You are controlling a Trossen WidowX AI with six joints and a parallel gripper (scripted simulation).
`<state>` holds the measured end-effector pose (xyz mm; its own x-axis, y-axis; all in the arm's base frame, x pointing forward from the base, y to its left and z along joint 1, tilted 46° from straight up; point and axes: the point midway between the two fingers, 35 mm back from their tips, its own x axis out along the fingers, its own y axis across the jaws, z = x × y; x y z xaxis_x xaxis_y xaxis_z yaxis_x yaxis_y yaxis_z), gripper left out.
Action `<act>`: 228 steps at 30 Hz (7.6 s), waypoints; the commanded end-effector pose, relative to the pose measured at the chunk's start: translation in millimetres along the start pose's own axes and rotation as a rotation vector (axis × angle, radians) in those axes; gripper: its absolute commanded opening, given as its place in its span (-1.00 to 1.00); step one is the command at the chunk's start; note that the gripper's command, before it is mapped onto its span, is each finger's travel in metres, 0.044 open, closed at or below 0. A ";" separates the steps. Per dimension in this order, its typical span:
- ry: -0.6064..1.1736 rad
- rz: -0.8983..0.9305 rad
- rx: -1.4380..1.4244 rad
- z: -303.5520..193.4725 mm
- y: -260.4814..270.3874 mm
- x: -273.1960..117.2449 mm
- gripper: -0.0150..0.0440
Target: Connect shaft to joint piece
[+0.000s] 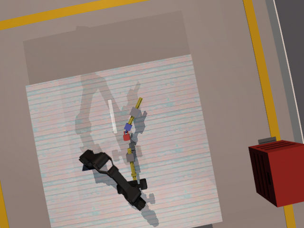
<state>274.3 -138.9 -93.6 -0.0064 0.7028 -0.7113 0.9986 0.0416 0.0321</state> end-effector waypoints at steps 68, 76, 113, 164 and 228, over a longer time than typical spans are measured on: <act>0.005 0.002 -1.115 -0.8 0.2 -83.6 1.00; 0.007 0.002 -1.391 -2.3 -1.3 -100.4 1.00; 0.148 0.064 -0.677 -115.1 17.9 -77.7 1.00; 0.156 0.062 -0.647 -105.2 21.8 -54.6 1.00; 0.014 -0.025 -0.535 33.8 9.0 -4.3 1.00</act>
<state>286.3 -171.3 -110.7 -0.0301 0.6992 -0.7143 0.7803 0.4631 0.4204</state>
